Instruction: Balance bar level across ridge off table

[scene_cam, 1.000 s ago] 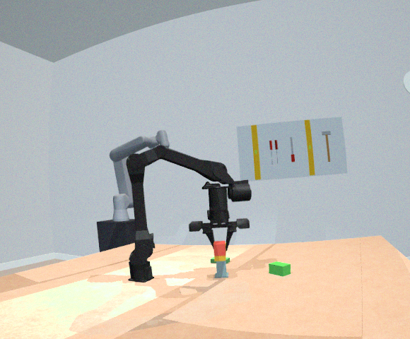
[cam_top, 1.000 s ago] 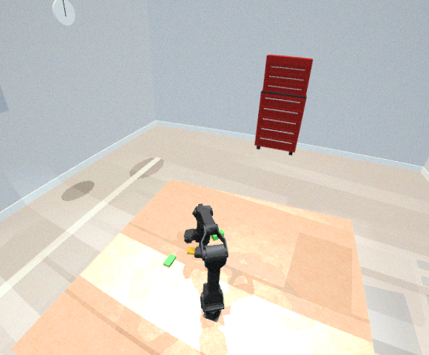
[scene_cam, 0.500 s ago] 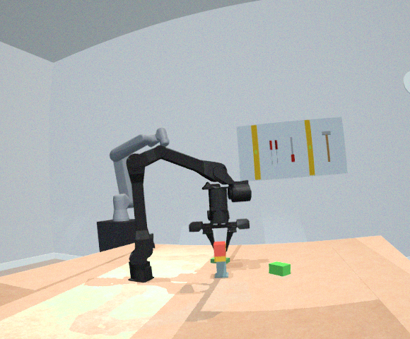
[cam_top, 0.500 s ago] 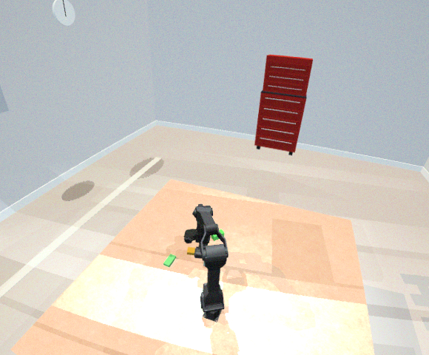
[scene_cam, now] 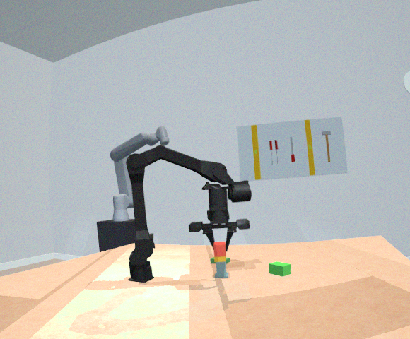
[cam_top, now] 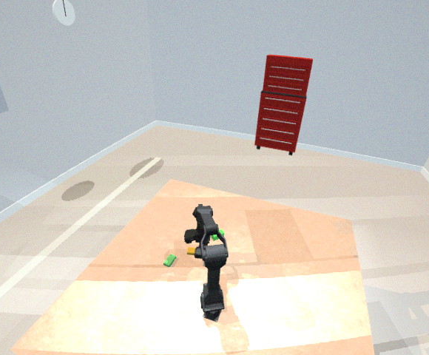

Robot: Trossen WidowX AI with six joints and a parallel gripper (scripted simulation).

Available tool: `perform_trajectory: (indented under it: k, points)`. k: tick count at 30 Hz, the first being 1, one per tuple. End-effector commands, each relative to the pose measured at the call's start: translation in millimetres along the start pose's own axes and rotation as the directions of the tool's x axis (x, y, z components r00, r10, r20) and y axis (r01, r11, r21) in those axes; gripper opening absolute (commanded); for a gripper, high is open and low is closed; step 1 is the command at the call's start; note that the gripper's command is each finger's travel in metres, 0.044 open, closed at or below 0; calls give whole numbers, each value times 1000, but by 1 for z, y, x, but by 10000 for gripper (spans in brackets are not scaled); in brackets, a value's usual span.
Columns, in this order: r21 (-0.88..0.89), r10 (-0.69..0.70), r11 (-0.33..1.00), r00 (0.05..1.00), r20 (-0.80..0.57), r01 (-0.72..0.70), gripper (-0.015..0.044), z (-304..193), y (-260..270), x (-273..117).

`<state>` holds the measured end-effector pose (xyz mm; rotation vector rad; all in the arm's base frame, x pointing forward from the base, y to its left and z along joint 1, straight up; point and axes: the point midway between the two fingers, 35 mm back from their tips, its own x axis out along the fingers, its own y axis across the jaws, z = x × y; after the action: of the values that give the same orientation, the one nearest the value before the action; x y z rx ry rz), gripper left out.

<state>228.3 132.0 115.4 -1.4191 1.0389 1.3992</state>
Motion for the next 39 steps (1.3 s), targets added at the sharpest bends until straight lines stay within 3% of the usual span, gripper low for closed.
perform_trajectory:
  k: [1,39]
  points:
    - [-5,-2,1000,1000,2,2,0,0,0,1]
    - [-5,-1,1000,1000,2,1,0,1,0,4]
